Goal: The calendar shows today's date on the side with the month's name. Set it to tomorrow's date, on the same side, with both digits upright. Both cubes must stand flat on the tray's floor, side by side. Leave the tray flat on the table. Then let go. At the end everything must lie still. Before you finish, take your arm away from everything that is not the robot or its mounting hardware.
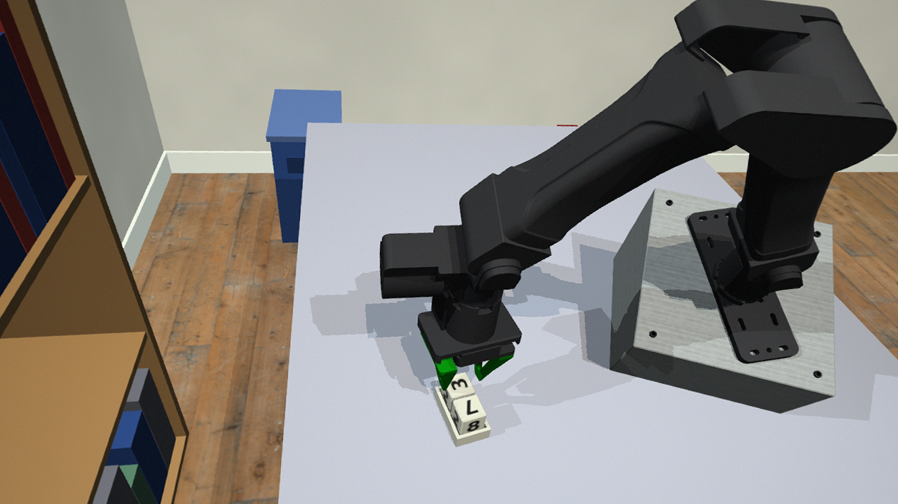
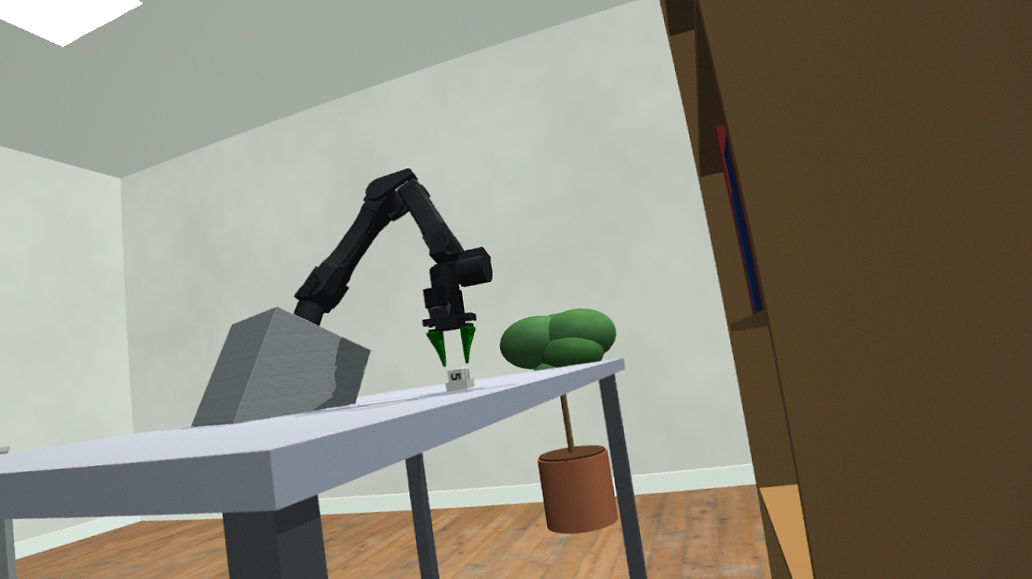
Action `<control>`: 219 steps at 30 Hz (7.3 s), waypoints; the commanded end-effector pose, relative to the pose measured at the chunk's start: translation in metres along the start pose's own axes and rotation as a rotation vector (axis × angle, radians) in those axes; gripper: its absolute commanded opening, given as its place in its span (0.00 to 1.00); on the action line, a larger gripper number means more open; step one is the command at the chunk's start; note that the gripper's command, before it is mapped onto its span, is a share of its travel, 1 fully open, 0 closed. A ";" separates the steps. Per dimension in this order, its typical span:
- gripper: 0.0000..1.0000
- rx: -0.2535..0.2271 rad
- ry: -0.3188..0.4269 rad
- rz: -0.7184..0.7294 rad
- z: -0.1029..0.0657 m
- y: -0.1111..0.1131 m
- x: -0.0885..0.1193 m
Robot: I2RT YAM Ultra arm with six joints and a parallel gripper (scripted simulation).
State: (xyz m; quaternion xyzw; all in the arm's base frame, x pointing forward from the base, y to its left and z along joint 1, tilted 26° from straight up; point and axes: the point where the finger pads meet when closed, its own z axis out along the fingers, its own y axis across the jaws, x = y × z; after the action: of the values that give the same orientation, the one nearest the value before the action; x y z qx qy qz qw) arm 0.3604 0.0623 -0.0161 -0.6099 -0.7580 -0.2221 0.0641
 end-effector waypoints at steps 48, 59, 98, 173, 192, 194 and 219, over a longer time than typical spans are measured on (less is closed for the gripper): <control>0.47 -0.009 -0.013 0.003 -0.003 0.002 -0.006; 0.47 -0.009 -0.013 0.003 -0.003 0.002 -0.006; 0.47 -0.009 -0.013 0.003 -0.003 0.002 -0.006; 0.47 -0.009 -0.013 0.003 0.023 0.003 -0.007; 0.47 -0.009 -0.013 0.003 0.027 0.003 -0.007; 0.47 -0.009 -0.013 0.003 0.027 0.003 -0.007; 0.27 -0.009 -0.013 0.003 0.027 0.003 -0.007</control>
State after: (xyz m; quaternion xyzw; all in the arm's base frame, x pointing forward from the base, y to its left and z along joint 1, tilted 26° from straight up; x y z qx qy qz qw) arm 0.3674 0.0700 -0.0436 -0.6115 -0.7566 -0.2226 0.0638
